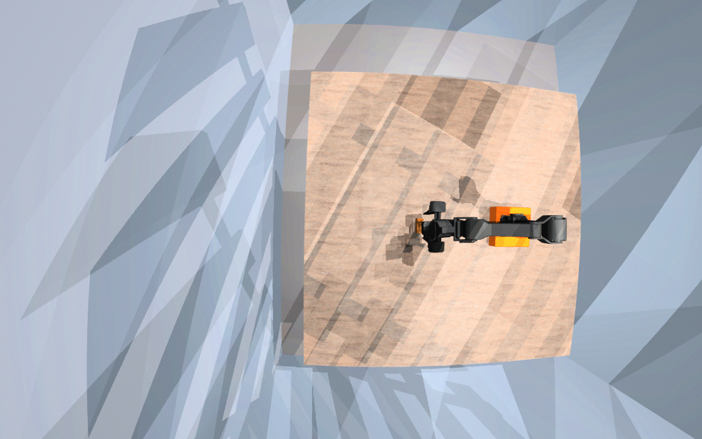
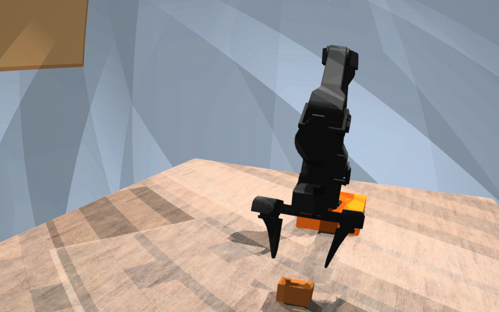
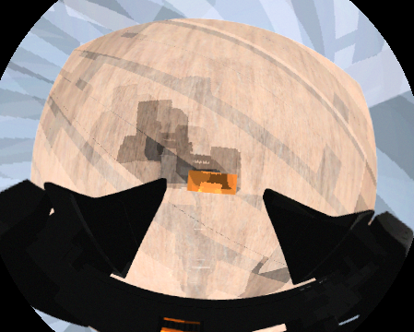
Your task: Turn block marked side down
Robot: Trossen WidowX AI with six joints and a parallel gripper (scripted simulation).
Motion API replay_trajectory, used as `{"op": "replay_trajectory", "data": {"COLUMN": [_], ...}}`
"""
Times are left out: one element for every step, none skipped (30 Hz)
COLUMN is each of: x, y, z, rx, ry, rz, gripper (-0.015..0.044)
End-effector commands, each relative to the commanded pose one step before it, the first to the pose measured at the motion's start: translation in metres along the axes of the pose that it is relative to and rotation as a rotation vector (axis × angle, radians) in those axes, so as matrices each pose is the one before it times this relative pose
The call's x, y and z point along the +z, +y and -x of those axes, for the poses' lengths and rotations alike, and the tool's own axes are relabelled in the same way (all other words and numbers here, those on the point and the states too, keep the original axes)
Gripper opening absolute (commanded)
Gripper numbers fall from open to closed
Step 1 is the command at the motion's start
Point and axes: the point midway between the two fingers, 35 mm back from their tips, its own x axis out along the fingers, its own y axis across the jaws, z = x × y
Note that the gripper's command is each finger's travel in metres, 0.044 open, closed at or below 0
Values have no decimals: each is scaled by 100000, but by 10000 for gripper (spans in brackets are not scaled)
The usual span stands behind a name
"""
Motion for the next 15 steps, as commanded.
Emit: {"op": "replay_trajectory", "data": {"x": [1311,192,166,138,110,81,51,19,0,-2,0,0,0,0,15], "y": [71,-5,-6,-6,-7,-7,-8,-7,-4,-1,0,0,0,0,0], "z": [505,164,187,208,228,246,262,228,141,48,0,0,0,0,-283], "rx": [437,30,40,51,61,72,82,77,49,17,0,0,0,0,1], "ry": [12898,3451,3452,3454,3455,3457,3458,2875,1726,575,0,0,0,0,-1], "rz": [666,-7,-16,-25,-33,-41,-49,-47,-31,-11,0,0,0,0,0], "gripper": [440,440,440,440,440,440,440,440,440,440,440,440,440,440,440]}}
